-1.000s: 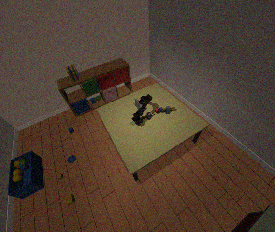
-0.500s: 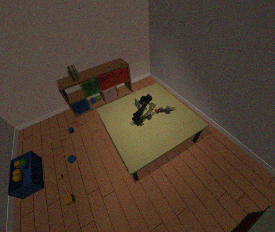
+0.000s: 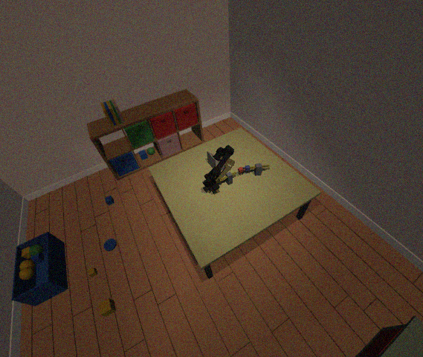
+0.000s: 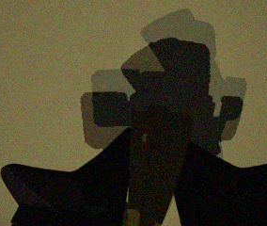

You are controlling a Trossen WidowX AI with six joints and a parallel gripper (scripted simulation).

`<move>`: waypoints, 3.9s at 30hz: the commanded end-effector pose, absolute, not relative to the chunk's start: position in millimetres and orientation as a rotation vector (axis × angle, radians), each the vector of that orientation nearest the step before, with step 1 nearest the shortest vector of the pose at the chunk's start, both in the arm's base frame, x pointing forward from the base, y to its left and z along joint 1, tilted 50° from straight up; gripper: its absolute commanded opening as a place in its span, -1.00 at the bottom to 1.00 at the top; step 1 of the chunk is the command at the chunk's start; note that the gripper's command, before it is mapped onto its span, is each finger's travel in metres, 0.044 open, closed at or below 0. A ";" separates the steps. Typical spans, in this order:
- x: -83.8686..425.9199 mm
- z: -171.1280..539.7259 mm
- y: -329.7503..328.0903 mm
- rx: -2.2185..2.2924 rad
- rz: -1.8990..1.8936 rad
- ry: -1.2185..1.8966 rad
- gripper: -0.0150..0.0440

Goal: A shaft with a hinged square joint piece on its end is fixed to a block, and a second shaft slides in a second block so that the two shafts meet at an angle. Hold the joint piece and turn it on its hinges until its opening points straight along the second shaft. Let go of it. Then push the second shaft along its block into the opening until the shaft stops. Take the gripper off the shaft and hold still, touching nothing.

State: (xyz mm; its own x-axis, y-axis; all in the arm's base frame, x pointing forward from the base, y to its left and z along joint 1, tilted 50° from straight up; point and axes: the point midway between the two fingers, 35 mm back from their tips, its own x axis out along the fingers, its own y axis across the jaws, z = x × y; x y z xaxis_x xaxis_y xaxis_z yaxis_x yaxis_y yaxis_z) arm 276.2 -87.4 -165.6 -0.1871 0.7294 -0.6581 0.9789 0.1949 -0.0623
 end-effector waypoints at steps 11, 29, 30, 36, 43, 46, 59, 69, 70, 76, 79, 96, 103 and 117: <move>276.2 -165.6 -87.4 1.590 -0.668 1.984 -0.26; 276.2 -165.6 -87.4 1.590 -0.668 1.984 -0.49; 276.2 -165.5 -87.3 1.591 -0.668 1.982 -0.49; 275.9 -161.9 -83.3 1.635 -0.652 1.939 -0.49; 274.9 -154.4 -76.1 1.683 -0.632 1.890 -0.49; 274.5 -151.1 -73.0 1.693 -0.627 1.879 -0.49; 272.7 -136.0 -59.4 1.710 -0.619 1.863 -0.49; 271.4 -124.6 -49.2 1.713 -0.618 1.862 -0.49; 271.3 -123.4 -48.2 1.713 -0.618 1.862 -0.49; 270.6 -116.5 -42.0 1.714 -0.617 1.863 -0.49; 270.2 -113.1 -39.0 1.714 -0.617 1.863 -0.49; 269.8 -107.3 -35.4 1.708 -0.617 1.859 -0.49; 269.8 -107.3 -35.4 1.708 -0.617 1.859 -0.26; 269.8 -107.3 -35.4 1.708 -0.617 1.859 0.71</move>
State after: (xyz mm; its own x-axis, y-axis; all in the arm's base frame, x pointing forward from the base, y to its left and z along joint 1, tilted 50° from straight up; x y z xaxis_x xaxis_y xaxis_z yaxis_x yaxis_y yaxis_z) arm 270.0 -35.6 -107.4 -0.0528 0.7499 -0.6594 0.9956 0.0911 0.0239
